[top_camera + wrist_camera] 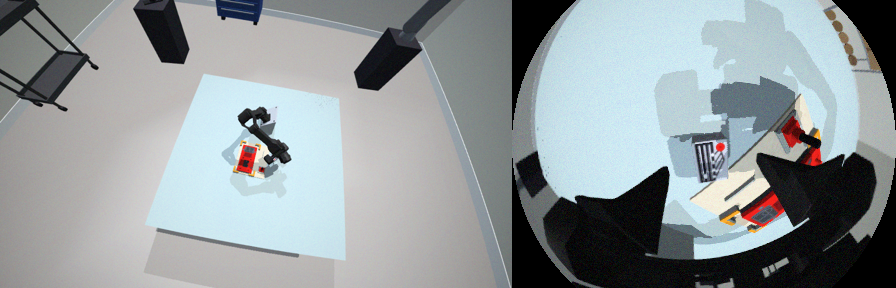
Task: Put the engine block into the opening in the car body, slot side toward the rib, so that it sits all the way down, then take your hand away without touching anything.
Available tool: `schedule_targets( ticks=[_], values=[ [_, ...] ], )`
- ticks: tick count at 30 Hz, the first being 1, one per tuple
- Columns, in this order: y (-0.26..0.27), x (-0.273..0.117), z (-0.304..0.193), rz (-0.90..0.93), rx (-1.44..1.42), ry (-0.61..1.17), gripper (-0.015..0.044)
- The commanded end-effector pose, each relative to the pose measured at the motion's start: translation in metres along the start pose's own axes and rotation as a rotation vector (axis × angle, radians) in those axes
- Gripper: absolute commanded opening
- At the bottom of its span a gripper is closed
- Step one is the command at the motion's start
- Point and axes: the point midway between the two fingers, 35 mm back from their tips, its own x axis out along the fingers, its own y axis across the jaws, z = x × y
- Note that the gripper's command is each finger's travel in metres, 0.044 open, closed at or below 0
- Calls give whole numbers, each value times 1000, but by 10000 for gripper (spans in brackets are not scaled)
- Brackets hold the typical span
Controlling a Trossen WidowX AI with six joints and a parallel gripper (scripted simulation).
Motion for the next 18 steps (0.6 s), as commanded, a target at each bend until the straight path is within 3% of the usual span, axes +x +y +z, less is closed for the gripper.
schedule_targets(
  ticks=[1,9,18],
  values=[
    [1,10,-3,0,-9,12,440],
    [1,20,-4,0,-9,13,440],
    [1,20,-4,0,-9,13,204]
  ],
)
